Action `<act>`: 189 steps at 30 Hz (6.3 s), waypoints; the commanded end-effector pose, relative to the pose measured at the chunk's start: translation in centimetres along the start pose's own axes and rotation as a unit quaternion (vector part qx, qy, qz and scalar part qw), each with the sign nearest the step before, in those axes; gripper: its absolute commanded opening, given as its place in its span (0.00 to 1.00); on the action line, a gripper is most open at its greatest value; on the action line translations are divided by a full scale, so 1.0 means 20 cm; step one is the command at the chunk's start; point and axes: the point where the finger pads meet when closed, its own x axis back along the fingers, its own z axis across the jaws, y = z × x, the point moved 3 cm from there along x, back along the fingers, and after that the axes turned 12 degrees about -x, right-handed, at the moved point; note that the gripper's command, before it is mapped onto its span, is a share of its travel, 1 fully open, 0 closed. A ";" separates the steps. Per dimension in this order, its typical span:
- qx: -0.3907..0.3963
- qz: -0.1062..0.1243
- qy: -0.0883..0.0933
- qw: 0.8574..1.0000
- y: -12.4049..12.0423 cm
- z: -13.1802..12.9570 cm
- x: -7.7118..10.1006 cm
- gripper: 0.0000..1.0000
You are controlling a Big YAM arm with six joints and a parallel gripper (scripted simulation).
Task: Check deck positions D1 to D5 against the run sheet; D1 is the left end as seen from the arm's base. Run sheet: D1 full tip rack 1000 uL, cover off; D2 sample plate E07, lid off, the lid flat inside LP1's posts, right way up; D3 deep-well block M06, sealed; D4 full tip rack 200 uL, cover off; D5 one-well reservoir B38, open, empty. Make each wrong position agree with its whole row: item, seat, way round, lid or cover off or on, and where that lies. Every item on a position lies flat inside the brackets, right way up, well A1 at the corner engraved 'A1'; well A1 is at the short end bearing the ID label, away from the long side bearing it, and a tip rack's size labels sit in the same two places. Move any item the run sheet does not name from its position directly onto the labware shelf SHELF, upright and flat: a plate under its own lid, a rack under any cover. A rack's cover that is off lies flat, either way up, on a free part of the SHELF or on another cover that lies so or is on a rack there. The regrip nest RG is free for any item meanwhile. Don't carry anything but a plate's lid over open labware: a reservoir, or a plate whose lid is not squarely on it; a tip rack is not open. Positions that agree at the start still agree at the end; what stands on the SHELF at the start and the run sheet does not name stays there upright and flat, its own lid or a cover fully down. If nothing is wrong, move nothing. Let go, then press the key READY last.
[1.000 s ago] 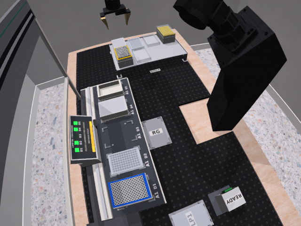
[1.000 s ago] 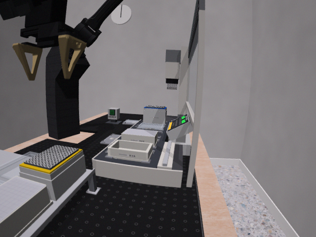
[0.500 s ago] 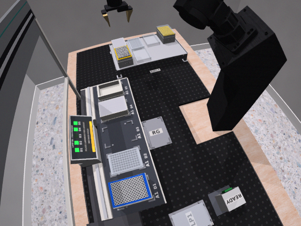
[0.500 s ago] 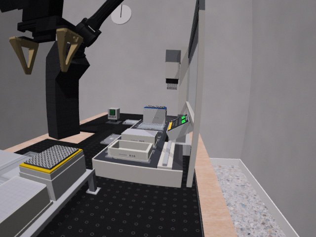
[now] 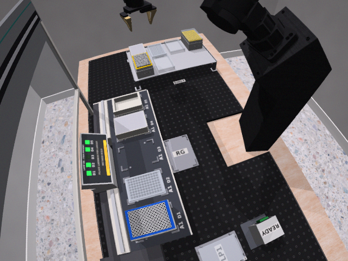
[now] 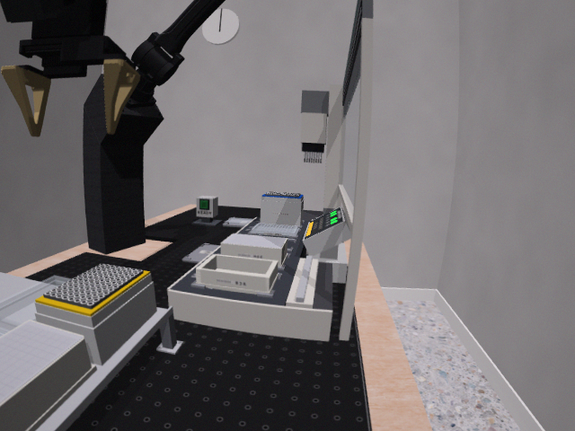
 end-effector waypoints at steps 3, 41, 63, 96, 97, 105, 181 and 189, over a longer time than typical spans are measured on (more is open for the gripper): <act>0.082 -0.022 0.004 0.996 0.08 0.05 0.07 1.00; 0.386 -0.018 0.000 0.922 0.05 -0.06 0.05 1.00; 0.561 -0.017 -0.003 0.827 0.05 -0.06 0.05 1.00; 0.559 -0.025 -0.010 0.829 -0.33 -0.04 0.05 1.00; 0.559 -0.023 -0.009 0.829 -0.34 -0.04 0.05 1.00; 0.549 -0.013 0.001 0.836 -0.58 0.00 0.02 1.00; 0.582 -0.008 0.007 0.813 -1.66 0.40 0.01 1.00; 0.582 -0.008 0.007 0.813 -1.65 0.55 0.02 1.00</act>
